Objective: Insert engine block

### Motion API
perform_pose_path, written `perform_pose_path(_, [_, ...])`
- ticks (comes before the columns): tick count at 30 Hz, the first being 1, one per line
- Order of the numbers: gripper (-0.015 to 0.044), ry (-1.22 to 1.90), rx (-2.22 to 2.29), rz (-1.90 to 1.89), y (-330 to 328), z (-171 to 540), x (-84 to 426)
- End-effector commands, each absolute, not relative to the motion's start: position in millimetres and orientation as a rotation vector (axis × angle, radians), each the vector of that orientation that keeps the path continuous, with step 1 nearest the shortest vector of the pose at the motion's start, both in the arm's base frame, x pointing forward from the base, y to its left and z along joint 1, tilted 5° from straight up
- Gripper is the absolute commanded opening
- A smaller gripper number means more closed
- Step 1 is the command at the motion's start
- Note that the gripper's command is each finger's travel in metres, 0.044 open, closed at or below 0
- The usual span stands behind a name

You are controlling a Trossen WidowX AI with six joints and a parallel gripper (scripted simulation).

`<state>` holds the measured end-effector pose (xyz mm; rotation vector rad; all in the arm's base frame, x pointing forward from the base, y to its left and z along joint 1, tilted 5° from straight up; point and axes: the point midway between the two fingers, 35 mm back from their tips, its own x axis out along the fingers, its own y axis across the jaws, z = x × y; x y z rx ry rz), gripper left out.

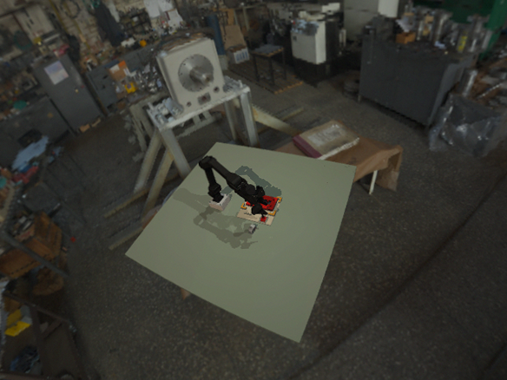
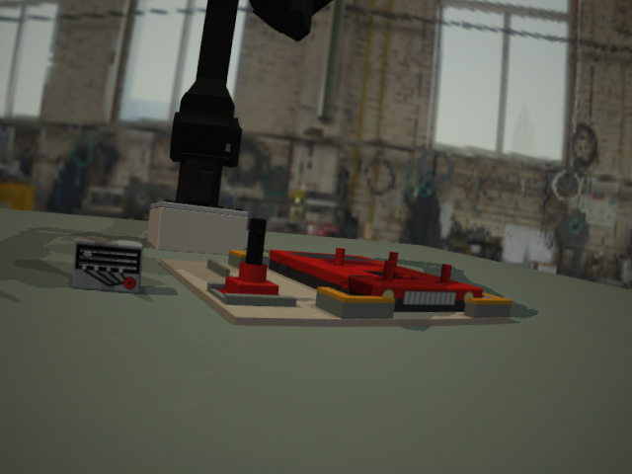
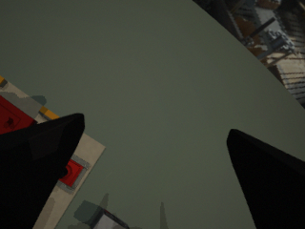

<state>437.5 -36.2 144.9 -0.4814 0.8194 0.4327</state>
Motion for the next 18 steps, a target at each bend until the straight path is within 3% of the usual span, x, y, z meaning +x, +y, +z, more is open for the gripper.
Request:
perform_pose_path(1, [0.044,0.948,-0.401,0.374,-51,129,430])
perform_pose_path(18, [0.044,1.422,-0.123,0.155,-89,76,382])
